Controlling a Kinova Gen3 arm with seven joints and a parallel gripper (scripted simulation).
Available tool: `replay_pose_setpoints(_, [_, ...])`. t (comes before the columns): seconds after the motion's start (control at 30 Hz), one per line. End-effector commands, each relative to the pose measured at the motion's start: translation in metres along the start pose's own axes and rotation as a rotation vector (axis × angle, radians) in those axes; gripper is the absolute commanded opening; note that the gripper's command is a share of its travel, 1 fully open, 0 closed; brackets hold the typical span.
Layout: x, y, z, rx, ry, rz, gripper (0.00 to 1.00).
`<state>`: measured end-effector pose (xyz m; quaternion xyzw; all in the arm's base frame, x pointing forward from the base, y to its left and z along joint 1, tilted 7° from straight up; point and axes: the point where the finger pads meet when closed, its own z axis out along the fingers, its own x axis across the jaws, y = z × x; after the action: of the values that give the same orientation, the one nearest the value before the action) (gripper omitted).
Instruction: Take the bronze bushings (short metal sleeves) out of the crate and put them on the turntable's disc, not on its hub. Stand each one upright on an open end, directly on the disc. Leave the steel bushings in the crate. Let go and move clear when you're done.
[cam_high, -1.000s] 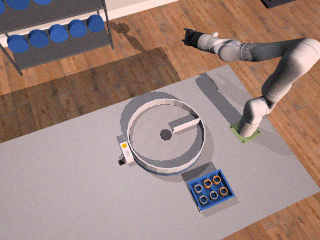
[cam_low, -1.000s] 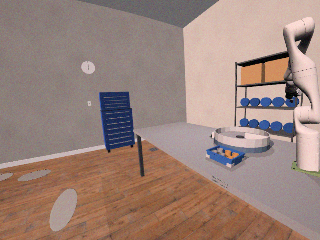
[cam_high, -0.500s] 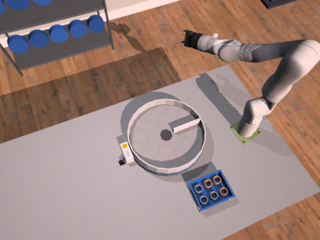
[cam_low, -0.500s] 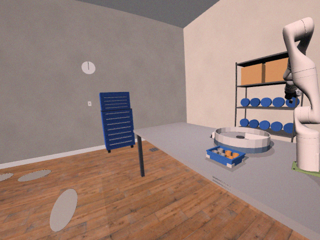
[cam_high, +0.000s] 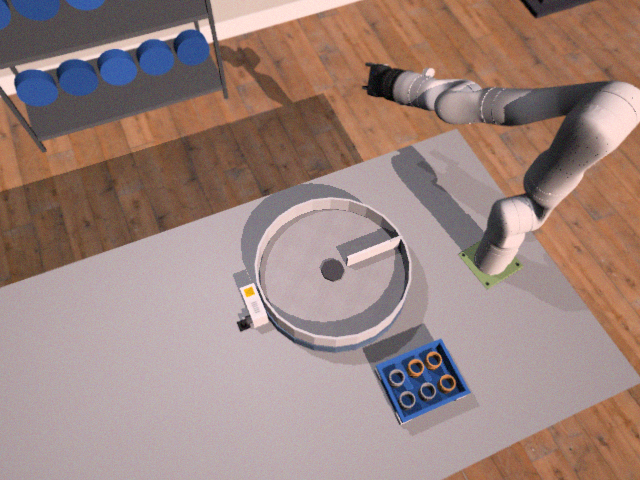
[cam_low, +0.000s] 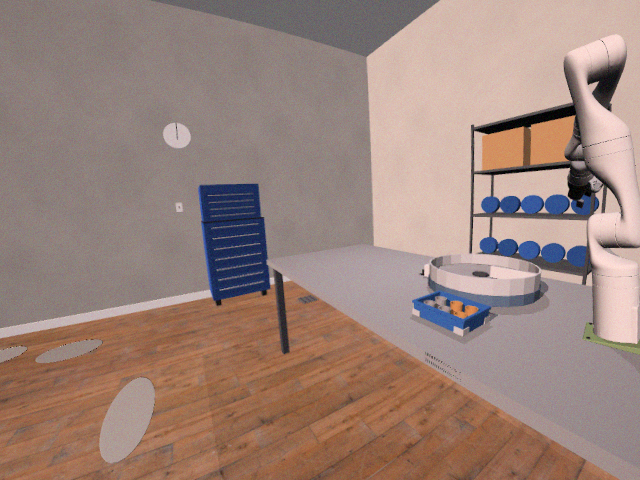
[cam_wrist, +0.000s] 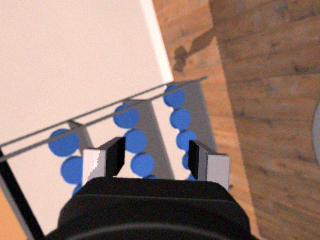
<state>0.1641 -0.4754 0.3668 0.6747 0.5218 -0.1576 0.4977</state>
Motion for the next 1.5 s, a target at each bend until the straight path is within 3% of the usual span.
replay_pose_setpoints(0.0, [-0.003,0.0,-0.001,0.003,-0.005,-0.001,1.0])
replay_pose_setpoints(0.27, [-0.003,0.0,-0.001,0.003,-0.004,-0.001,1.0])
replay_pose_setpoints(0.3, [0.004,0.003,-0.003,0.01,0.017,0.0,1.0])
replay_pose_setpoints(0.93, [0.005,0.002,-0.003,0.011,0.017,0.0,1.0])
replay_pose_setpoints(0.97, [0.011,0.005,-0.005,0.018,0.039,0.001,1.0])
replay_pose_setpoints(1.47, [0.012,0.005,-0.005,0.018,0.039,0.001,1.0])
